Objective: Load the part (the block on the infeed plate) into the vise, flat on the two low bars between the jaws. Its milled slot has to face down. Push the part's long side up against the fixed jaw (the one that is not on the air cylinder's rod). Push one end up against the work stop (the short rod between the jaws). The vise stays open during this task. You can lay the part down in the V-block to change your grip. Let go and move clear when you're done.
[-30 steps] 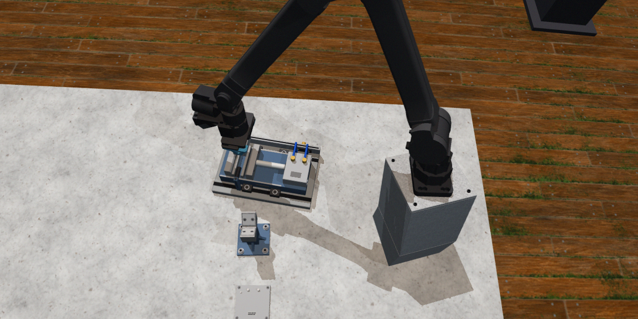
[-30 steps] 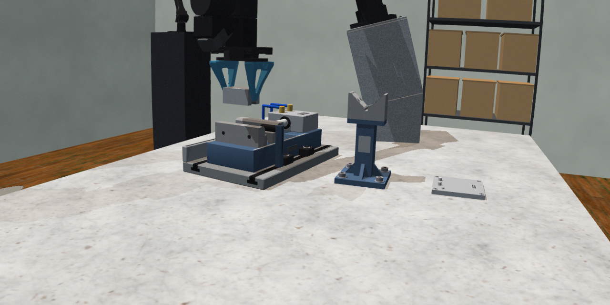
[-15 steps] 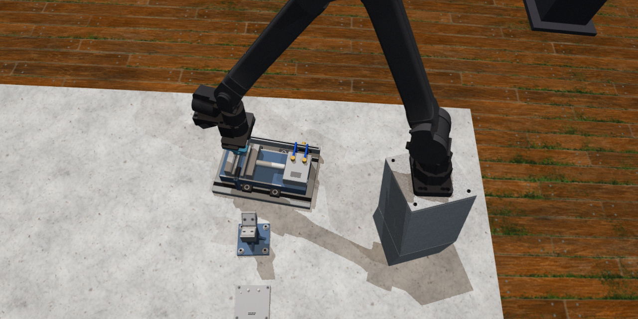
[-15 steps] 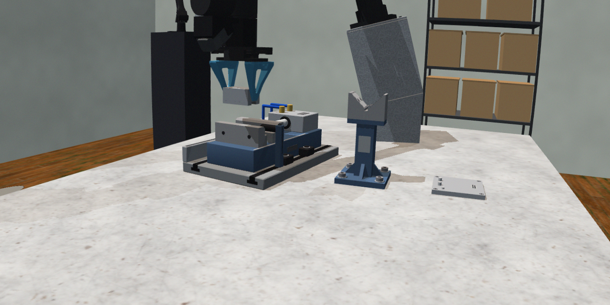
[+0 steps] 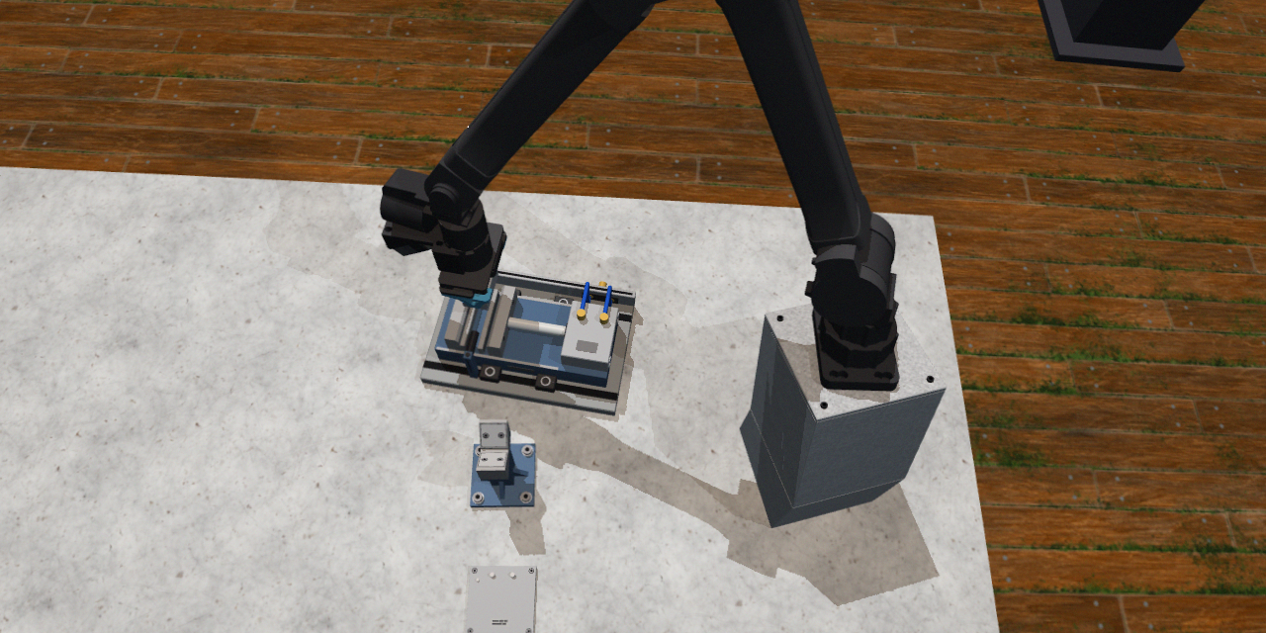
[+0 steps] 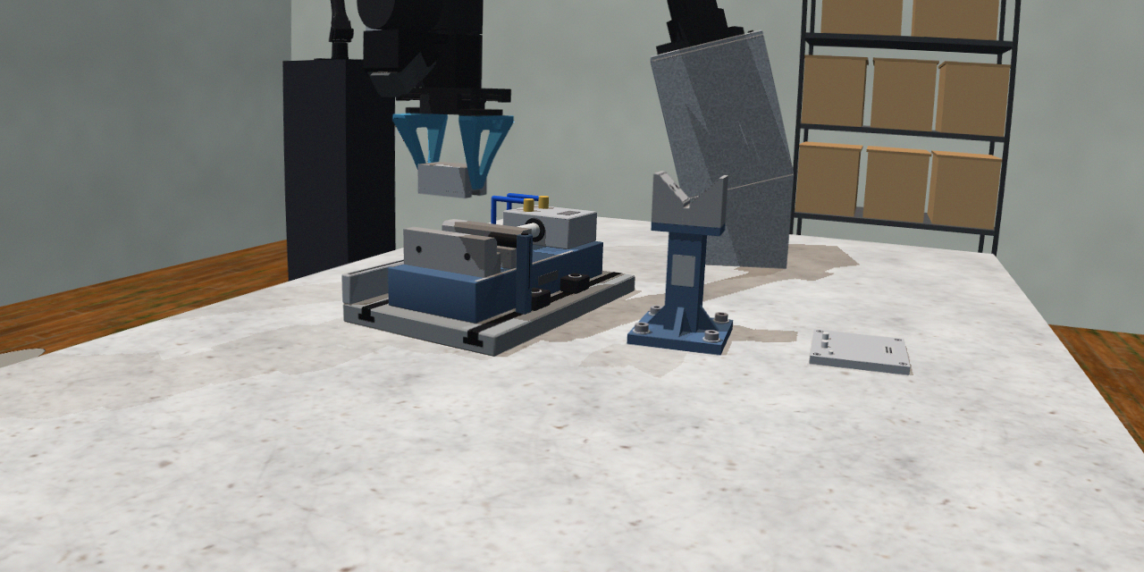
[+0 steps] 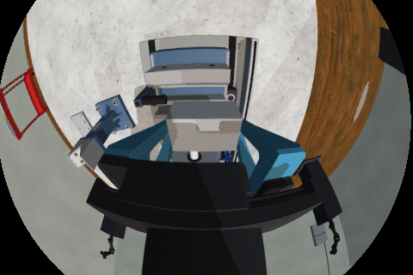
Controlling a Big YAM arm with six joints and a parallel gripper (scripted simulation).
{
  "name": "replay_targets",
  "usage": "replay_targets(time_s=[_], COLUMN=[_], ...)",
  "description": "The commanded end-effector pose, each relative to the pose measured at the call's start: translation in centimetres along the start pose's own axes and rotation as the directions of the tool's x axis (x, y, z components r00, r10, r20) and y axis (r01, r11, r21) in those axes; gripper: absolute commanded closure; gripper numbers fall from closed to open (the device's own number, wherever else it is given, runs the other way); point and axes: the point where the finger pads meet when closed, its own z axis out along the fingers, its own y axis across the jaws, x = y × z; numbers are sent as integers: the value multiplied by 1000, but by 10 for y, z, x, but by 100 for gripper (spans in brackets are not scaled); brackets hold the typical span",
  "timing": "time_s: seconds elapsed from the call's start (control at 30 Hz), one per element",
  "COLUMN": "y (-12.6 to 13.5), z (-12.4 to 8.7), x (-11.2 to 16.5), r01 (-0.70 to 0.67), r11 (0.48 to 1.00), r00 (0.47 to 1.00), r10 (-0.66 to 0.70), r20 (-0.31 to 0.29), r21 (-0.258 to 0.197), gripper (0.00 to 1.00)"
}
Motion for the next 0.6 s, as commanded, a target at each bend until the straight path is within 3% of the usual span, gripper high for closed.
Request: replay_targets(time_s=[0.0, 0.57], y=[-10, -7], z=[-11, -3], x=[-24, -20], r01=[-7, -2], r11=[1000, 1000], r00=[998, 999], r10=[6, 2], r20=[57, 42], r21=[6, 4], gripper=[100, 100])
